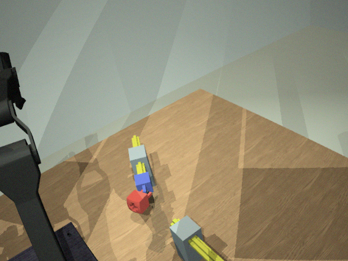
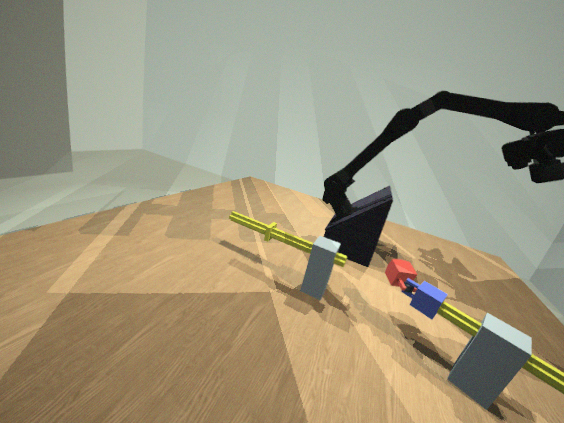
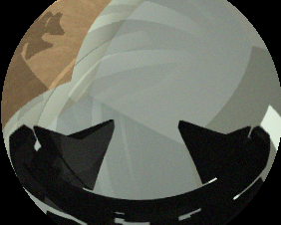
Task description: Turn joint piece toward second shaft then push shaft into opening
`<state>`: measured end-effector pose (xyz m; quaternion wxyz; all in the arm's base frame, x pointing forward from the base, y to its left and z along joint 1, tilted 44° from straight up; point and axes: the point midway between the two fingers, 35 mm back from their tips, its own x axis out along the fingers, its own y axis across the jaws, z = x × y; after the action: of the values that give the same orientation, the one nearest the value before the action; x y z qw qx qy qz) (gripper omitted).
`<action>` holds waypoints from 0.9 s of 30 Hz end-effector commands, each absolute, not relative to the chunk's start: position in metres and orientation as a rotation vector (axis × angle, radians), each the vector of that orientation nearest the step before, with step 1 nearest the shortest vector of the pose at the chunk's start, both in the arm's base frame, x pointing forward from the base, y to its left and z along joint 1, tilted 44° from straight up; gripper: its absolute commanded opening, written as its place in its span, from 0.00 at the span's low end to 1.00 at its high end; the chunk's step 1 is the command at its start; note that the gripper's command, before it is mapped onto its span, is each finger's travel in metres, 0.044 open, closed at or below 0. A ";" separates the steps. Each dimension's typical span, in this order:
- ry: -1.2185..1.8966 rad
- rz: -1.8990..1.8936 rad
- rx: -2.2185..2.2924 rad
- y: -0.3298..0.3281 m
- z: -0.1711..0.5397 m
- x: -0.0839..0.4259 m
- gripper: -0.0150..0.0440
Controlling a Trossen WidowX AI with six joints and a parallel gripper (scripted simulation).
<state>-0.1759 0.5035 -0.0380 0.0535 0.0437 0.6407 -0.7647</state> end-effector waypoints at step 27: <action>0.936 -2.821 0.639 0.490 -0.064 -0.125 1.00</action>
<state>-0.1330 0.4928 -0.0627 0.0553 0.1848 0.3589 -0.9132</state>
